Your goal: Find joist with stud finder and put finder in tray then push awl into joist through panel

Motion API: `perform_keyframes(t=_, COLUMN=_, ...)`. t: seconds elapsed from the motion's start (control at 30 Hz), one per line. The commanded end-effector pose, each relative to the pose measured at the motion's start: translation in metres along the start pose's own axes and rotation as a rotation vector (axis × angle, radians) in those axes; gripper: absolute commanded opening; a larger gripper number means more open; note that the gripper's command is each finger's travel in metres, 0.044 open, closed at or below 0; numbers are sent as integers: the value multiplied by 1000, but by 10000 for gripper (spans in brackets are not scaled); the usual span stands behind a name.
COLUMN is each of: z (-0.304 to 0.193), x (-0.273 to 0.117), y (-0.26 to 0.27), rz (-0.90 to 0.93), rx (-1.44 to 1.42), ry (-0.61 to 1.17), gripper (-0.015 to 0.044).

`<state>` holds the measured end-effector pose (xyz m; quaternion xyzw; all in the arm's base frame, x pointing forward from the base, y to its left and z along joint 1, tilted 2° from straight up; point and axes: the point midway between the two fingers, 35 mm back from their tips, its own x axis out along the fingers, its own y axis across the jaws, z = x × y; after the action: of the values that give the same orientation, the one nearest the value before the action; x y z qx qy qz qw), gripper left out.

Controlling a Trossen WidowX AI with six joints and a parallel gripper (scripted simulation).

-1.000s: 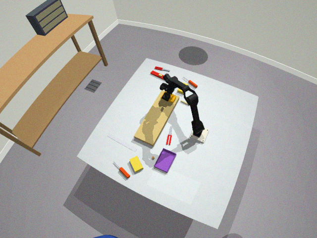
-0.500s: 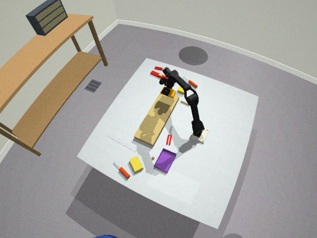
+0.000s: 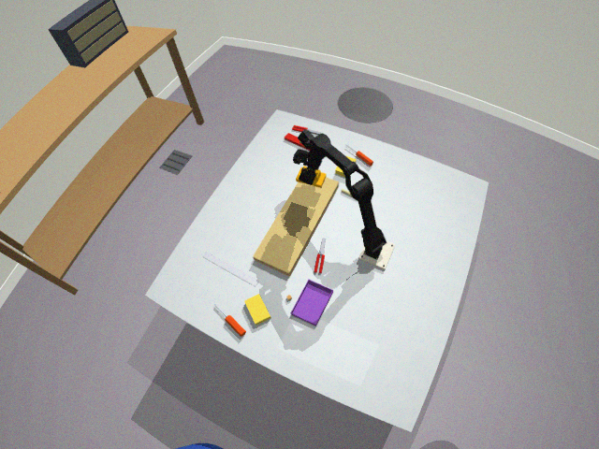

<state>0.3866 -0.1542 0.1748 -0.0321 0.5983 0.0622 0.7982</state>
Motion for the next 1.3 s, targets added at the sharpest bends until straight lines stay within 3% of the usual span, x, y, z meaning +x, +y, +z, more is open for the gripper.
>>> perform_keyframes(t=0.0, z=10, x=-1, y=22, rz=8, rx=-55, ry=-12, gripper=0)
perform_keyframes(t=0.63, z=34, x=11, y=154, rz=95, rx=-353, ry=-16, gripper=0)
perform_keyframes(t=1.27, z=14, x=11, y=283, rz=186, rx=-651, ry=-21, gripper=0)
